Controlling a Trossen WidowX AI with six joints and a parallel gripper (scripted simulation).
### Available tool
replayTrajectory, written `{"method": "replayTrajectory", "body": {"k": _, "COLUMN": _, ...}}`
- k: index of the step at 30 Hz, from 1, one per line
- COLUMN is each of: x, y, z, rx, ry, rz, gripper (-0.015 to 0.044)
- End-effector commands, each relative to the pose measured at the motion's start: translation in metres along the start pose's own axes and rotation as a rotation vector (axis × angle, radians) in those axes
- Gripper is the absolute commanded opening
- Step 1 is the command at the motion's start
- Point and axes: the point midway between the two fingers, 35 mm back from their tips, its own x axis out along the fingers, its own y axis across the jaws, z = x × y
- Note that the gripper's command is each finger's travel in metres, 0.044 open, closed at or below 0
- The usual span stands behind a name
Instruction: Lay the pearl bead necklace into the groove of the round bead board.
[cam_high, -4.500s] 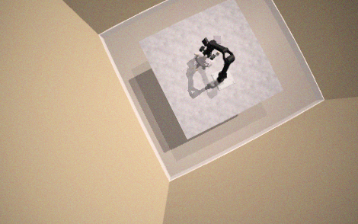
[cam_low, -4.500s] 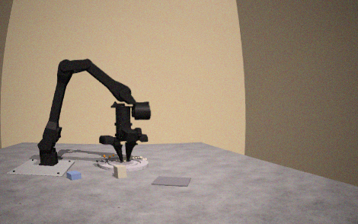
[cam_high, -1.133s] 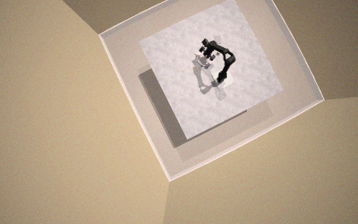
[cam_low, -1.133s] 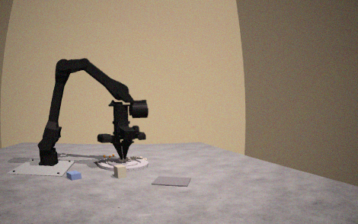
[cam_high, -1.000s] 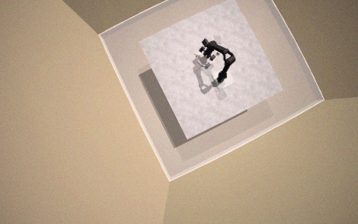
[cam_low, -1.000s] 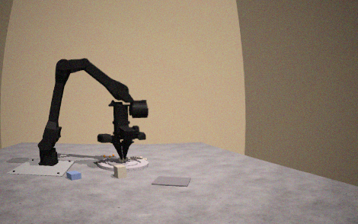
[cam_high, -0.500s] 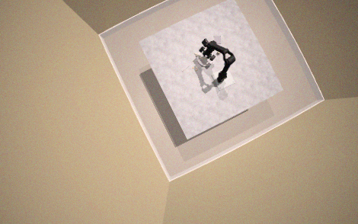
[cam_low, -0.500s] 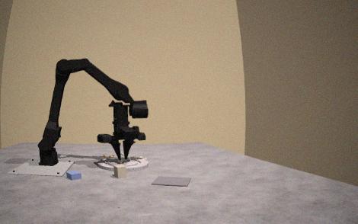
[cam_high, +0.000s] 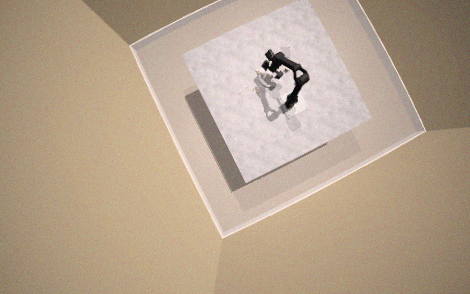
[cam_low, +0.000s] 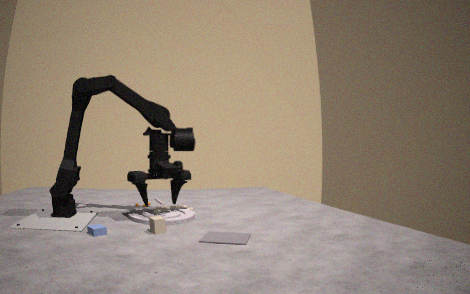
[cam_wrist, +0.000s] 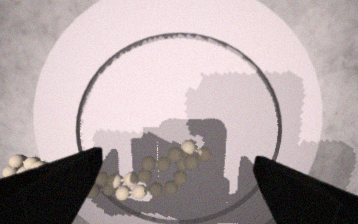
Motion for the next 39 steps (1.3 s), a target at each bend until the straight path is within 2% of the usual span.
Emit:
{"method": "replayTrajectory", "body": {"k": 1, "x": -0.001, "y": 0.0, "z": 0.0, "rx": 0.001, "ry": 0.0, "rz": -0.001, "gripper": 0.044}}
{"method": "replayTrajectory", "body": {"k": 19, "x": -0.007, "y": 0.0, "z": 0.0, "rx": 0.003, "ry": -0.001, "rz": 0.002, "gripper": 0.044}}
{"method": "replayTrajectory", "body": {"k": 22, "x": -0.009, "y": 0.002, "z": -0.004, "rx": -0.149, "ry": -0.001, "rz": 0.002, "gripper": 0.0361}}
{"method": "replayTrajectory", "body": {"k": 31, "x": -0.018, "y": 0.013, "z": -0.031, "rx": -1.104, "ry": 0.0, "rz": 0.004, "gripper": 0.0125}}
{"method": "replayTrajectory", "body": {"k": 33, "x": -0.02, "y": 0.015, "z": -0.035, "rx": -1.24, "ry": 0.0, "rz": 0.004, "gripper": 0.012}}
{"method": "replayTrajectory", "body": {"k": 39, "x": -0.02, "y": 0.015, "z": -0.035, "rx": -1.257, "ry": 0.0, "rz": 0.004, "gripper": 0.012}}
